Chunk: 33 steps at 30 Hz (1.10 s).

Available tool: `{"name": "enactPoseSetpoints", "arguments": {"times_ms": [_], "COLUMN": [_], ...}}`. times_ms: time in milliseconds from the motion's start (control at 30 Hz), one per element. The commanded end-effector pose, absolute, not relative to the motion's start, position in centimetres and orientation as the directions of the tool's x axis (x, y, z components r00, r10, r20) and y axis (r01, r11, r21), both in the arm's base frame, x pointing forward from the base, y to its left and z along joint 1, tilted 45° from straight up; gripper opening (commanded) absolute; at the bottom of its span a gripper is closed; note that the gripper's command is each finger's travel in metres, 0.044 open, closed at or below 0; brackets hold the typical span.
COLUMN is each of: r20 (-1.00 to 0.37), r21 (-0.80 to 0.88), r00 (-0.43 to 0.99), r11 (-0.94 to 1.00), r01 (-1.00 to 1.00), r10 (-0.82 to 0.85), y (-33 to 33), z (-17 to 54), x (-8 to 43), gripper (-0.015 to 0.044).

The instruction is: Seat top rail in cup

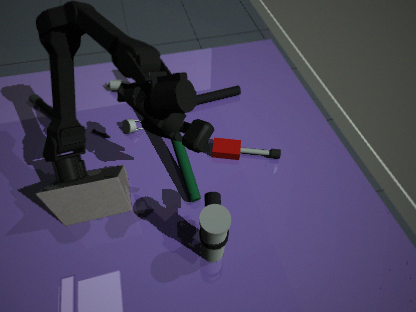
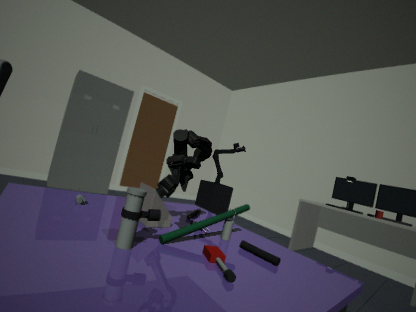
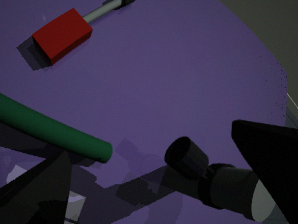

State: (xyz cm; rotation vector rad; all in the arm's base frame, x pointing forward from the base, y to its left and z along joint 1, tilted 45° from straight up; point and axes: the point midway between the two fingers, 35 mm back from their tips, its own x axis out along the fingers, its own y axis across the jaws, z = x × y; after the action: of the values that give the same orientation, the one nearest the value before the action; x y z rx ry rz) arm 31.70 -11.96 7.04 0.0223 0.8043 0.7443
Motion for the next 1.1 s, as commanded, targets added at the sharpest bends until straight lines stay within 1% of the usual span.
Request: {"name": "enactPoseSetpoints", "arguments": {"times_ms": [0, 100, 600, 900, 1067], "r20": [-0.694, -0.701, -0.701, -0.700, -0.700], "r21": [-0.156, -0.226, -0.226, -0.227, -0.227], "r00": [0.450, 0.449, 0.449, 0.450, 0.450], "r11": [0.492, 0.424, 0.424, 0.424, 0.424], "r01": [-0.857, -0.877, -0.877, -0.877, -0.877], "r10": [0.562, 0.554, 0.554, 0.555, 0.555], "y": [-15.9, -16.5, -16.5, -12.0, -11.9], "z": [1.1, 0.0, 0.0, -4.5, -4.7], "x": [32.8, 32.9, 32.9, 32.6, 32.6], "gripper": [0.0440, 0.0440, 0.0440, 0.0440, 0.0440]}}
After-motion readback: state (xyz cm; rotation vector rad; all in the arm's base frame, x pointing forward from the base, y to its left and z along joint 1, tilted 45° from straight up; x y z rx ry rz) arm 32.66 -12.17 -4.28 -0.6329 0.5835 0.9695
